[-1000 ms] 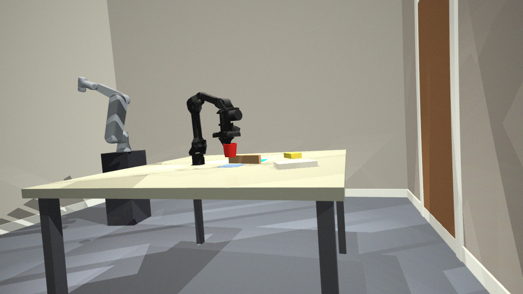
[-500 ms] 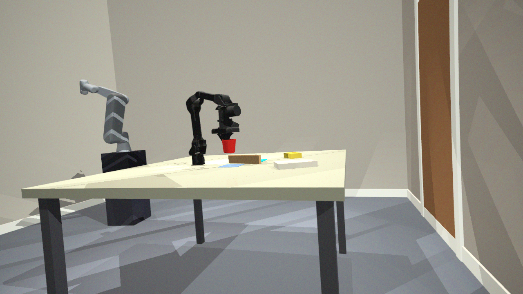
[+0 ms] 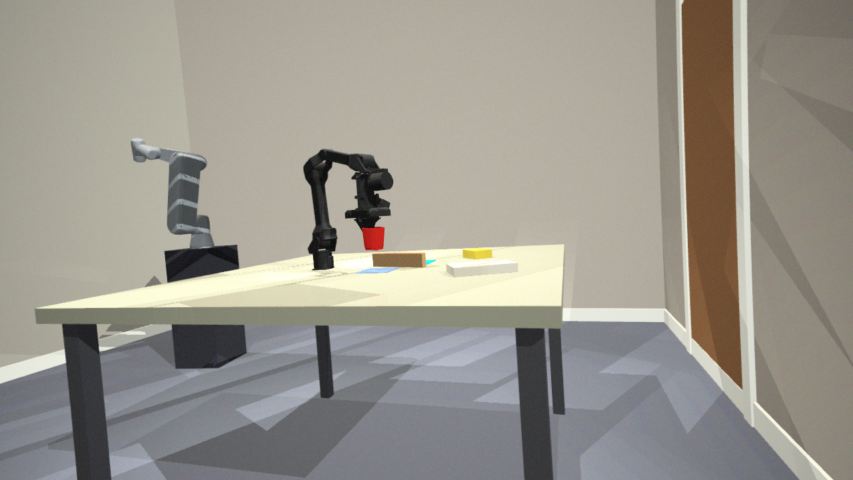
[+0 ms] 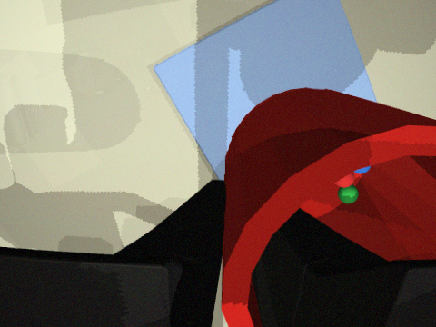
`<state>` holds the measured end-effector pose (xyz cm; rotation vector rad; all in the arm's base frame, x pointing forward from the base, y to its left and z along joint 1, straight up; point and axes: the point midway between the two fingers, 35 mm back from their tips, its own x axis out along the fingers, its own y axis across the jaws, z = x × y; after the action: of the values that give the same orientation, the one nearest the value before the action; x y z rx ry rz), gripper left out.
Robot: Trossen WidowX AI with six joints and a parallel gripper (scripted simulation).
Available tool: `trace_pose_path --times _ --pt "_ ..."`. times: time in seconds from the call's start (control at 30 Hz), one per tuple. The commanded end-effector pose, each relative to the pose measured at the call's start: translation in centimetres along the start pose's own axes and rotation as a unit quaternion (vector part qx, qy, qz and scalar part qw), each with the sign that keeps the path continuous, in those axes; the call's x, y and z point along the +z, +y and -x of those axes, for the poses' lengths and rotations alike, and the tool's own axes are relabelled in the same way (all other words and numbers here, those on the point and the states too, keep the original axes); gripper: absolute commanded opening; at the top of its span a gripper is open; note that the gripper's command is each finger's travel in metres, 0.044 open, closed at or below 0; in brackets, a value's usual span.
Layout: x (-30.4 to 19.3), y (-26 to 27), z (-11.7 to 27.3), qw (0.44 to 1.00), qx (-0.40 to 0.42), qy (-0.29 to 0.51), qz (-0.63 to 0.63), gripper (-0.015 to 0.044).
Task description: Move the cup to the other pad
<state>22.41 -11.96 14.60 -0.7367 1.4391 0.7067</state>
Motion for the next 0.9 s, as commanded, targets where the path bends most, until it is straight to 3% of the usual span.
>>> trace_pose_path --times 0.0,0.87 --pt "0.1 0.0 0.0 1.0 0.0 0.0 0.0 0.0" --pt "4.7 0.8 0.1 1.0 -0.001 -0.004 0.002 0.0"
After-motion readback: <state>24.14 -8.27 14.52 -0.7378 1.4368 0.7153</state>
